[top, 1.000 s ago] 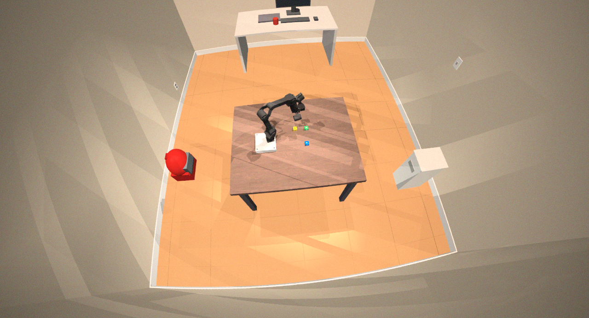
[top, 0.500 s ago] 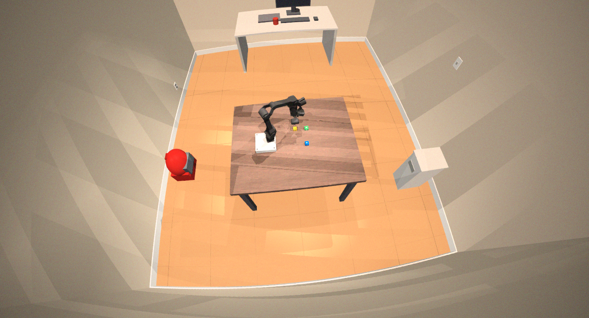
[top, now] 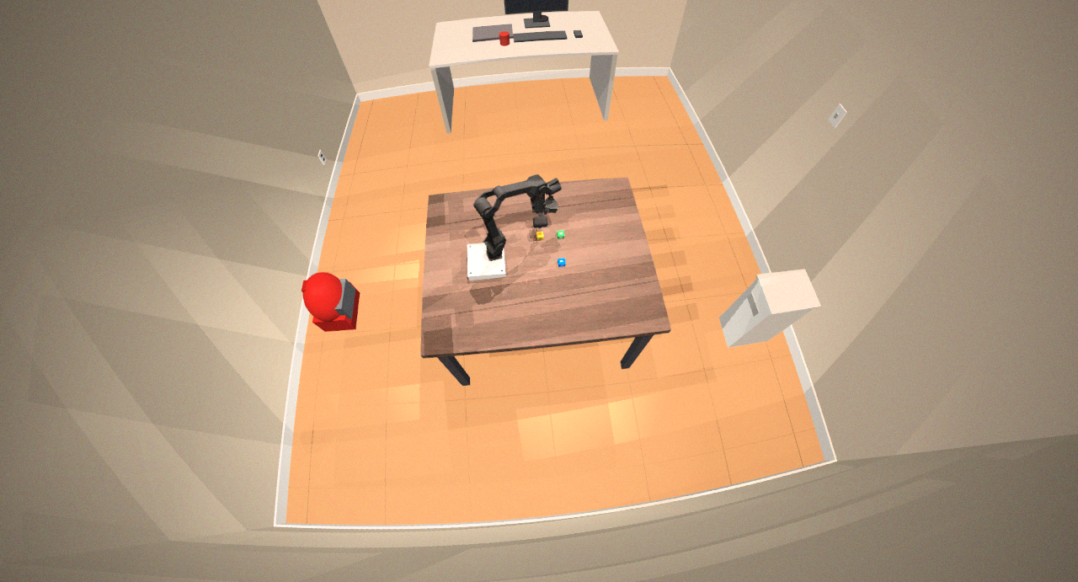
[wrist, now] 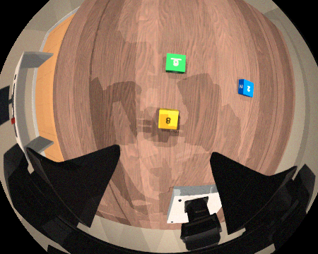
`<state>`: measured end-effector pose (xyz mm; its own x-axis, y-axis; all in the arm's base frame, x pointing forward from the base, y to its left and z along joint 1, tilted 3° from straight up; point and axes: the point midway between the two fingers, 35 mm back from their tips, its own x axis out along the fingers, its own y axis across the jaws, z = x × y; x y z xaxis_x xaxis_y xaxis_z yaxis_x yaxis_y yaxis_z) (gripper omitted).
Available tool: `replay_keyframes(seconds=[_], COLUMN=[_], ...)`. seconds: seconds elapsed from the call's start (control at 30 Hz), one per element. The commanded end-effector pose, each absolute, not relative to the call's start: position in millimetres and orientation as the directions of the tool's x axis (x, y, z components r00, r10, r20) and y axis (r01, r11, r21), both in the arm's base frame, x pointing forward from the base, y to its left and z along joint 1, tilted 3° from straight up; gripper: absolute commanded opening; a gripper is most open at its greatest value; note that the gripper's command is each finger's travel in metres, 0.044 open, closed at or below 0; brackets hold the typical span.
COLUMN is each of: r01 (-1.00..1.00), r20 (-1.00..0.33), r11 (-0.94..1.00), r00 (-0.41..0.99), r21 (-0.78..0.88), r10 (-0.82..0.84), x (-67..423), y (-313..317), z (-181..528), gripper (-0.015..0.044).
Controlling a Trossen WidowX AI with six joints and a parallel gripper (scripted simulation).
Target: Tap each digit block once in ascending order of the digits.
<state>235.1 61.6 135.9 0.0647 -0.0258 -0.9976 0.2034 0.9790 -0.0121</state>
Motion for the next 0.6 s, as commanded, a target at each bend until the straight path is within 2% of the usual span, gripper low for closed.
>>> replay_keyframes(seconds=[0.0,0.23,0.57], r01=[0.221,0.203,0.202], r20=[-0.997,-0.997,-0.997], r11=[0.975,0.979,0.979], r00=[0.073,0.073,0.073], r21=[-0.012,-0.013,-0.012], r10=[-0.029,-0.028,-0.028], x=[263.1,336.3,338.0], y=[53.8,23.3,22.4], z=[140.5,144.3,144.2], gripper=[0.04,0.04,0.04])
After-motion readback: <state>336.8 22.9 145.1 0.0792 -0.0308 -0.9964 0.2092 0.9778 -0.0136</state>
